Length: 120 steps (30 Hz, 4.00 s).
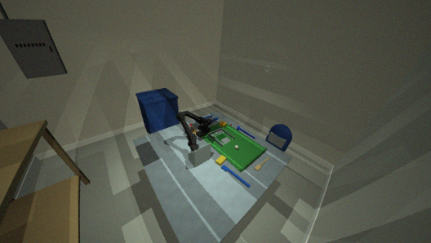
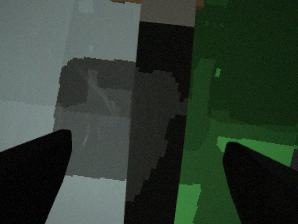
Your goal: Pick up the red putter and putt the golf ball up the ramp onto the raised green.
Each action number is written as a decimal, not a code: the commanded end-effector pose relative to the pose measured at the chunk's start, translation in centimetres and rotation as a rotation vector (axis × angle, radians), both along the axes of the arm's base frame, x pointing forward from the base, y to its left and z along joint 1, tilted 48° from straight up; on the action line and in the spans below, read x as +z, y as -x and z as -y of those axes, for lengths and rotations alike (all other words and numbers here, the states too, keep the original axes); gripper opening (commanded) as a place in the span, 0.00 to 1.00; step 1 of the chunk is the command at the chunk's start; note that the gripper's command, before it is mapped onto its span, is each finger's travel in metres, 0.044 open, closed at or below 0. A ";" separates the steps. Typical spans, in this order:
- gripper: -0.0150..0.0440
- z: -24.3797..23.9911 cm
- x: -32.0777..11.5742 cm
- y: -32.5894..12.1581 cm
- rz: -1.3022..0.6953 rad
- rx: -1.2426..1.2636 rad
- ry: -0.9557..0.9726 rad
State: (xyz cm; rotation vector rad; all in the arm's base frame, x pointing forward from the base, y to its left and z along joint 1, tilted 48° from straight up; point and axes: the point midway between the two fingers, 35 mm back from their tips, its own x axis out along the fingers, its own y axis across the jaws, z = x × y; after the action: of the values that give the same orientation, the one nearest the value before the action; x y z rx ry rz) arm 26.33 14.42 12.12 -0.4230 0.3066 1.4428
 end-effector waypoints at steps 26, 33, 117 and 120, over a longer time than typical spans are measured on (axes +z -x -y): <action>0.25 3.0 1.9 -0.1 -0.003 0.000 0.023; 0.25 5.1 3.8 0.3 -0.005 0.000 0.023; 0.25 36.2 -23.5 6.1 -1.371 -0.987 0.028; 0.25 35.4 -24.3 5.9 -1.371 -0.987 0.028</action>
State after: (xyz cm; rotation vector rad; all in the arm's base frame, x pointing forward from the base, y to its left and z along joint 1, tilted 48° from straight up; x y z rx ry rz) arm 20.34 -21.75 -11.42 0.7110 1.3929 0.5249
